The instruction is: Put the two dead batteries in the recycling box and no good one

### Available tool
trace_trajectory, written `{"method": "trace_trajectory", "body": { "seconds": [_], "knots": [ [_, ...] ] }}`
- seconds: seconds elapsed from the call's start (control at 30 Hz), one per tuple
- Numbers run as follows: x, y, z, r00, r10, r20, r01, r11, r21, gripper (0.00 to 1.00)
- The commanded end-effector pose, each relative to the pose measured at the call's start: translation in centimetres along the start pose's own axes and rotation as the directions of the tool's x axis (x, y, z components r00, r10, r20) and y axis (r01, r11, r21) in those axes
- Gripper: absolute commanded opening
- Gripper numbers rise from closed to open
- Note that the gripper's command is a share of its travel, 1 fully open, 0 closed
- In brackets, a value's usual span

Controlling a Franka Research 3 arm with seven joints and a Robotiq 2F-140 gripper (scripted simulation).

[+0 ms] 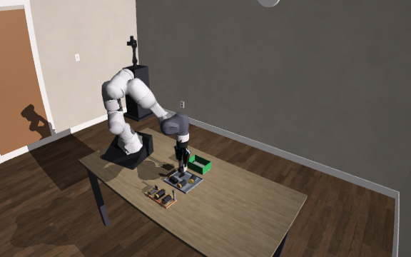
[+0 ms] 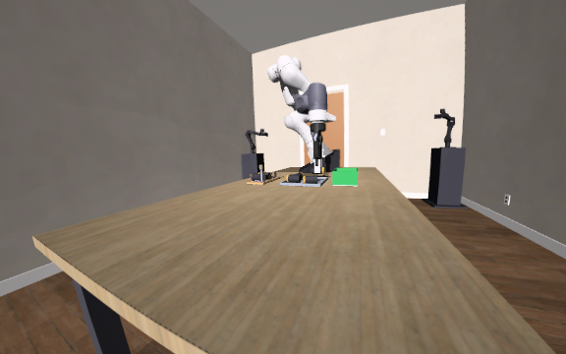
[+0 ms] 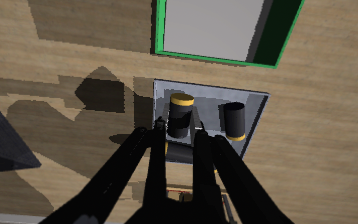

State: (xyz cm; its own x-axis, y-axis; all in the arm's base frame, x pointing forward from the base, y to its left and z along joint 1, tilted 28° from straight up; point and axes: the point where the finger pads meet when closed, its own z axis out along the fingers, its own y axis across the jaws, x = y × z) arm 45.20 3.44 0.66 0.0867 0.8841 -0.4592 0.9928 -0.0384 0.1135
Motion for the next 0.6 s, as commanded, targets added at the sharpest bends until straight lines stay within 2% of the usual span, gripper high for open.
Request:
{"method": "trace_trajectory", "body": {
  "seconds": [0.0, 0.2, 0.57],
  "knots": [
    [0.3, 0.4, 0.5, 1.0, 0.0, -0.012, 0.0, 1.0, -0.01, 0.16],
    [0.3, 0.4, 2.7, 1.0, 0.0, -0.012, 0.0, 1.0, -0.01, 0.16],
    [0.3, 0.4, 2.9, 1.0, 0.0, -0.012, 0.0, 1.0, -0.01, 0.16]
  ]
}}
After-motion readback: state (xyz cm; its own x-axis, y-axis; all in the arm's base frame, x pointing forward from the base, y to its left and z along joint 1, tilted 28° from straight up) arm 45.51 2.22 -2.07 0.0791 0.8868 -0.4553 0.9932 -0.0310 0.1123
